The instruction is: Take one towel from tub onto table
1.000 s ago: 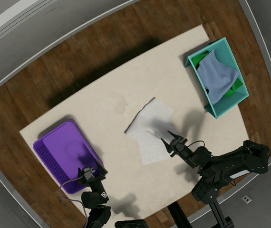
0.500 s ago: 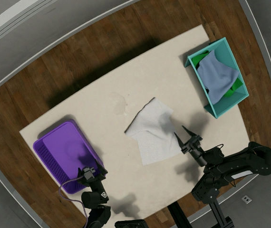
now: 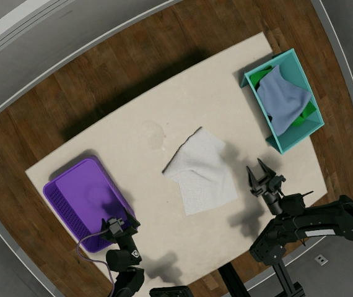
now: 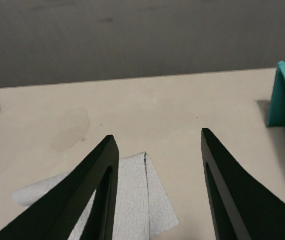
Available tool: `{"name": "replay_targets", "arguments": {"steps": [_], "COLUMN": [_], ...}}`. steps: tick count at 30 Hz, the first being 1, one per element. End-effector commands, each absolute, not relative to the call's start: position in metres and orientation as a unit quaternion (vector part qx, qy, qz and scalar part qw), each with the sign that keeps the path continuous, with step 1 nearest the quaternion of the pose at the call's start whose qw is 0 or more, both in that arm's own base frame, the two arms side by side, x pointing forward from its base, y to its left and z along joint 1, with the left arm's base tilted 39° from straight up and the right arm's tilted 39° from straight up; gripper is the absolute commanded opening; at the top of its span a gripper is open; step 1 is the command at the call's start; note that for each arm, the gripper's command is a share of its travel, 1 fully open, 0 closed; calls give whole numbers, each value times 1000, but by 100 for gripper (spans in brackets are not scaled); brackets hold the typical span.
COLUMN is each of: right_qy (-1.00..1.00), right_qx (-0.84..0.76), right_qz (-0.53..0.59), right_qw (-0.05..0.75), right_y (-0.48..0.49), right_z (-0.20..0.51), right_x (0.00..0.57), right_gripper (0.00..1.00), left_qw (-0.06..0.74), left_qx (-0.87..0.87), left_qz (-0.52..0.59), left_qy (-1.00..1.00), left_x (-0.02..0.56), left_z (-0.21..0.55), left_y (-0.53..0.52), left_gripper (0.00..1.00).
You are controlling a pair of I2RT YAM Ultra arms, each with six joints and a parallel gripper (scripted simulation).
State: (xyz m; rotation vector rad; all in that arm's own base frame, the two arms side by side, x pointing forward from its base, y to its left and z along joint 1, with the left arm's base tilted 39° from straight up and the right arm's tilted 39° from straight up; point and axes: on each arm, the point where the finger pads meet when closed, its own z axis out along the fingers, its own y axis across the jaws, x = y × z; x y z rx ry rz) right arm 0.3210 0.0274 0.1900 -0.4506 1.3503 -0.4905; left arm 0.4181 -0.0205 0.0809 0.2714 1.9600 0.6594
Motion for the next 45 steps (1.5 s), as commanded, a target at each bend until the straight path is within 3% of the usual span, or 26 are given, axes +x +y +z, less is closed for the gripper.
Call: {"name": "replay_targets", "arguments": {"steps": [1,27,45], "right_qy": [550,535,545], "right_qx": [-204,-205,-205], "right_qz": [-208,-215,-211], "right_qw": [782,791,785], "right_y": [30,-20,-21], "right_z": [207,318,308], "right_x": [307,250,255], "right_gripper": [46,46,46], "left_qw": [511,511,511], "left_qx": [112,112,112], "left_qz": [270,270,270], "left_qy": [808,808,808], "left_x": [420,420,420], "left_z": [86,86,86], "left_y": [-24,-24,-24], "left_gripper": [100,100,100]}}
